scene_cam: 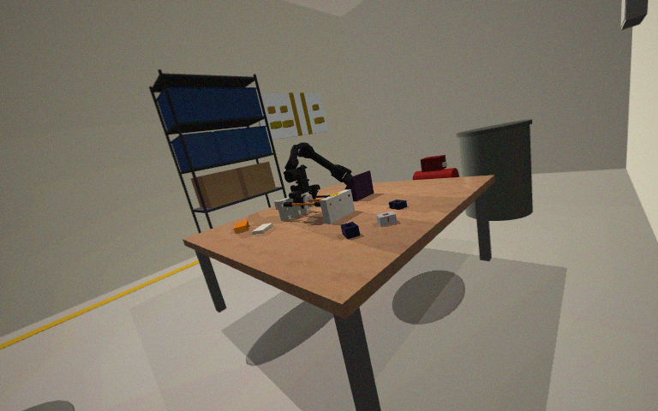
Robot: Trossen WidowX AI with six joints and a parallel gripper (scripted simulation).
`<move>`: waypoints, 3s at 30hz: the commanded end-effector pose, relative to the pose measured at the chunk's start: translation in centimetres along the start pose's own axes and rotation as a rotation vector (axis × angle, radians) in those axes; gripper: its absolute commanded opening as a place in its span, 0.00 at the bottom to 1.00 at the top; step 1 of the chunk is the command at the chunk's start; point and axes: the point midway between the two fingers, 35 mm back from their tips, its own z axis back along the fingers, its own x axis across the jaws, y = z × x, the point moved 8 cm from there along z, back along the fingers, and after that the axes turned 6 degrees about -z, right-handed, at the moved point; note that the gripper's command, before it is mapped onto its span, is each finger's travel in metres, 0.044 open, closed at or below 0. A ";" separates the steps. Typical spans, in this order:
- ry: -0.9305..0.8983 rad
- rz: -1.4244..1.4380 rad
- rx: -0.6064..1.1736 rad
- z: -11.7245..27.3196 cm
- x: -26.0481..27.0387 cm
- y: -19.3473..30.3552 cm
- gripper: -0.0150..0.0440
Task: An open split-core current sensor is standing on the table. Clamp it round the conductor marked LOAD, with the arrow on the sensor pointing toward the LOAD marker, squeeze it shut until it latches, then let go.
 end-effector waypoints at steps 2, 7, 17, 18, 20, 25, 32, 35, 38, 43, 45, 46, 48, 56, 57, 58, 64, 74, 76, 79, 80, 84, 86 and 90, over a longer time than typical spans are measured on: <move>-0.003 -0.002 0.001 0.1 0.1 0.0 0.25; -0.003 -0.002 0.001 0.1 0.1 0.0 0.25; -0.003 -0.002 0.001 0.1 0.1 0.0 0.25; -0.003 -0.002 0.001 0.1 0.1 0.0 0.25; -0.003 -0.002 0.001 0.1 0.1 0.0 0.25; -0.003 -0.002 0.001 0.1 0.1 0.0 0.25; -0.003 -0.002 0.001 0.1 0.1 0.0 0.25; -0.003 -0.002 0.001 0.1 0.1 0.0 0.25; -0.003 -0.002 0.001 0.1 0.1 0.0 0.25; -0.003 -0.002 0.001 0.1 0.1 0.0 0.25; -0.003 -0.002 0.001 0.1 0.1 0.0 0.25; 0.000 0.000 0.000 0.0 0.0 0.0 0.25; 0.000 0.001 0.000 0.2 0.0 0.0 0.25; -0.002 0.004 -0.002 1.3 0.0 0.0 0.25; -0.003 0.005 -0.002 1.5 0.0 0.0 0.25; -0.003 0.005 -0.003 1.6 0.0 0.0 0.25; -0.003 0.006 -0.003 1.7 0.0 0.0 0.25; -0.003 0.006 -0.003 1.7 0.0 0.0 0.25; -0.003 0.006 -0.003 1.7 0.0 0.0 0.25; -0.003 0.006 -0.003 1.7 0.0 0.0 0.25; -0.003 0.006 -0.003 1.7 0.0 0.0 0.25; -0.003 0.006 -0.003 1.7 0.0 0.0 0.25; -0.003 0.006 -0.003 1.7 0.0 0.0 0.25; -0.003 0.006 -0.003 1.7 0.0 0.0 0.25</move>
